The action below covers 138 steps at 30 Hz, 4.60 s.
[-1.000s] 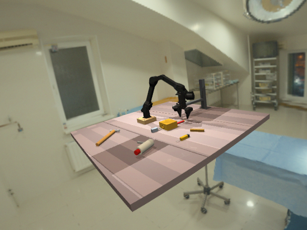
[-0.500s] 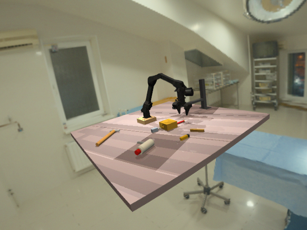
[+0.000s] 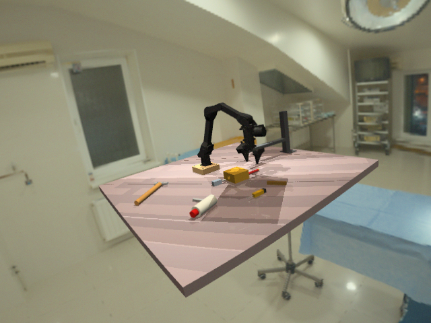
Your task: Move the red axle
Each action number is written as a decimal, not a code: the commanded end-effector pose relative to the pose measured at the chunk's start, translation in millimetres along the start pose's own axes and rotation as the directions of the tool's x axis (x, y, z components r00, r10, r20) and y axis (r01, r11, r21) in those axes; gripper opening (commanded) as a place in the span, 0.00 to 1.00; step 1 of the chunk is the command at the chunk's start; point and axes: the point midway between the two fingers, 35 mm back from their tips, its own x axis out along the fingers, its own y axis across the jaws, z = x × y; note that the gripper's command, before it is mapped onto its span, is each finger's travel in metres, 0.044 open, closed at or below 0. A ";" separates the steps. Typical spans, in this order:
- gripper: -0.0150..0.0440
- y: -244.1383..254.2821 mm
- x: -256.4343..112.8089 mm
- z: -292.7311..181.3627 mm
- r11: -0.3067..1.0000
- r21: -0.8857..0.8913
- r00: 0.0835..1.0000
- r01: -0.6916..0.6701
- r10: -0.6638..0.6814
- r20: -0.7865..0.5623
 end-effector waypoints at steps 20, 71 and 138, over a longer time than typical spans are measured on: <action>1.00 -1.8 39.6 1.1 1.000 -0.003 1.000 0.010 -0.010 0.004; 0.25 0.3 45.7 0.2 1.000 -0.001 1.000 0.007 -0.007 0.003; 0.25 -138.1 -74.5 -92.7 1.000 0.002 1.000 0.022 -0.022 -0.004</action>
